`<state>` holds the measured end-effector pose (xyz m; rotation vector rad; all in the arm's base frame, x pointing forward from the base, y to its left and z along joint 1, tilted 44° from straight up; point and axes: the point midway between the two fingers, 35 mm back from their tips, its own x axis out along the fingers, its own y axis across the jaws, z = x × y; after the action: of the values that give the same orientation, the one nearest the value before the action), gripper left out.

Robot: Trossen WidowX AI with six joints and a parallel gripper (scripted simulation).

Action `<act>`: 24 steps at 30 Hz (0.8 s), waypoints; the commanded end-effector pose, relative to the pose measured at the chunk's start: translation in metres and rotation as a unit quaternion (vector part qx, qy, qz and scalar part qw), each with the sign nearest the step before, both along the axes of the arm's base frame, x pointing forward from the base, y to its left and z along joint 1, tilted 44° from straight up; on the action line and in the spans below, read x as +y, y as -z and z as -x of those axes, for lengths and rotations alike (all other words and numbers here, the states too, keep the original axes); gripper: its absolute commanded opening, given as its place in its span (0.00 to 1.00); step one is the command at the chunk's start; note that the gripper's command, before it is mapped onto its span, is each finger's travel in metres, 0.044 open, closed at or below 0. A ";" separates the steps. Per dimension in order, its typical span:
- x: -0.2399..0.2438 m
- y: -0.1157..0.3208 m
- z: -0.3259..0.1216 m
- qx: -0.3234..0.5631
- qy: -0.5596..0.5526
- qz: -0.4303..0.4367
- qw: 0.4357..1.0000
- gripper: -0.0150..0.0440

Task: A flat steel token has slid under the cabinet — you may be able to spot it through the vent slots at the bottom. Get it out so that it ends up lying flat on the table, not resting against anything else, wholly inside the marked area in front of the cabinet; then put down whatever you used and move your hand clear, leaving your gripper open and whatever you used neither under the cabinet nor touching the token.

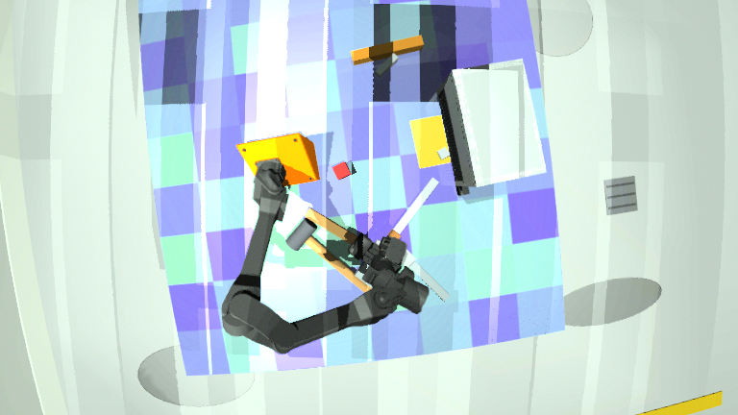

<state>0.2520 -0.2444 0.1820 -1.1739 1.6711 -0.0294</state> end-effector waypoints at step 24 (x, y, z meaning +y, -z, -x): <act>0.009 0.014 -0.023 -0.004 0.009 0.005 1.000 0.25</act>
<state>0.2710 -0.2372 0.1741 -1.1698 1.6750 -0.0624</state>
